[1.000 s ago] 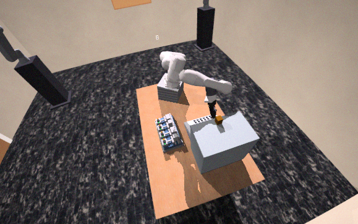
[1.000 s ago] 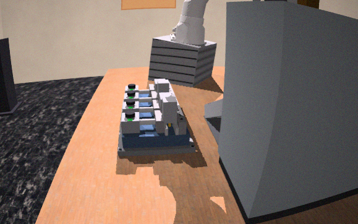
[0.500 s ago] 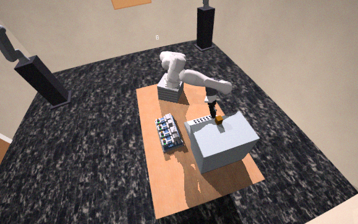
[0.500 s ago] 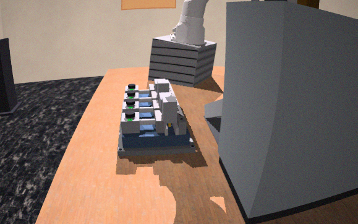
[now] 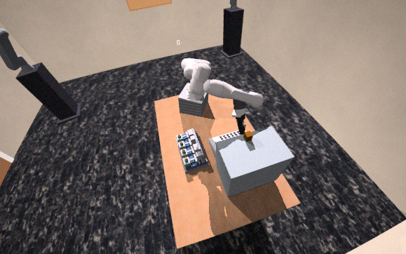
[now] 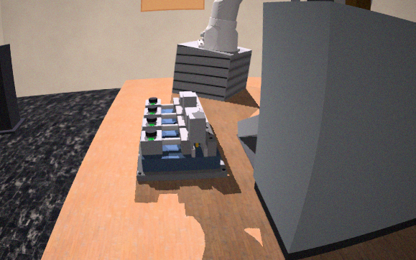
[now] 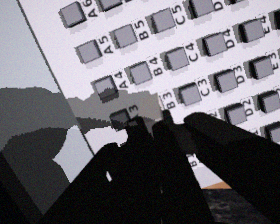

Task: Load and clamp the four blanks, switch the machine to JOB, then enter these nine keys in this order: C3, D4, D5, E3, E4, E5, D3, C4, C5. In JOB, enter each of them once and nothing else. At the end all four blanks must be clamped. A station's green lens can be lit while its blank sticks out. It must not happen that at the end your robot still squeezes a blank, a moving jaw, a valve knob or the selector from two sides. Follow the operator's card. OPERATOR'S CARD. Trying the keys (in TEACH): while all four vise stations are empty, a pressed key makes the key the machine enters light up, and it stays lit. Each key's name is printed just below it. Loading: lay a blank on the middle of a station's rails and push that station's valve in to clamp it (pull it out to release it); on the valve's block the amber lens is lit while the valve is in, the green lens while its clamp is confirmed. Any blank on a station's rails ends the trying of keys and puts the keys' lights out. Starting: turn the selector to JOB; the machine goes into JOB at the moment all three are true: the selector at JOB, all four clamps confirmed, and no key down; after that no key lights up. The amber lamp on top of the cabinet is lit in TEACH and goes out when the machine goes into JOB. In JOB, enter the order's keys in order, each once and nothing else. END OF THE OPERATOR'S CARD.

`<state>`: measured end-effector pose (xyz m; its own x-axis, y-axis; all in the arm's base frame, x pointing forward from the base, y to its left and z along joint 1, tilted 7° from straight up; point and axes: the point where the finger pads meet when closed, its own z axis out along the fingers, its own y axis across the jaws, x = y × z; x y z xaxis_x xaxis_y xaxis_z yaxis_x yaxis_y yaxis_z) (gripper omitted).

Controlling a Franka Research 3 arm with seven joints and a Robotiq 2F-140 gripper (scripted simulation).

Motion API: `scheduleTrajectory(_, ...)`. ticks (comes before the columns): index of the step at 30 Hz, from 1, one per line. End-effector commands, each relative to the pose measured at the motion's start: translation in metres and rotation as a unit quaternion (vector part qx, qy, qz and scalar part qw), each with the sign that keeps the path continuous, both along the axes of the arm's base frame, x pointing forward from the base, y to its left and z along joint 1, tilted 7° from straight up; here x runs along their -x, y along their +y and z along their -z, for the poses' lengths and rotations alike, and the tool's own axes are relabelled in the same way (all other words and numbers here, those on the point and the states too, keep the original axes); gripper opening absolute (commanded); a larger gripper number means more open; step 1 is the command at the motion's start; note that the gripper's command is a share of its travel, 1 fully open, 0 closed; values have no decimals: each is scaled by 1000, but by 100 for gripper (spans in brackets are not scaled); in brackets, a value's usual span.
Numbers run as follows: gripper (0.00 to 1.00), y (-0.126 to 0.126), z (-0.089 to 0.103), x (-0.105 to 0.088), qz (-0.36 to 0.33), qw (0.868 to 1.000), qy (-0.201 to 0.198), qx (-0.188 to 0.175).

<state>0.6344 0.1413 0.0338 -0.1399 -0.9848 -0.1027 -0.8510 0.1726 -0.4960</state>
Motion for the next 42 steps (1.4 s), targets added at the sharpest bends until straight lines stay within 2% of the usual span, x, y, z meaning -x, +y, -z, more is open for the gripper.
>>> scheduleTrajectory(1, 0, 1, 3, -2, -3, 1000, 0, 0)
scheduleTrajectory(42, 0, 1, 9, -5, -3, 1000, 0, 0)
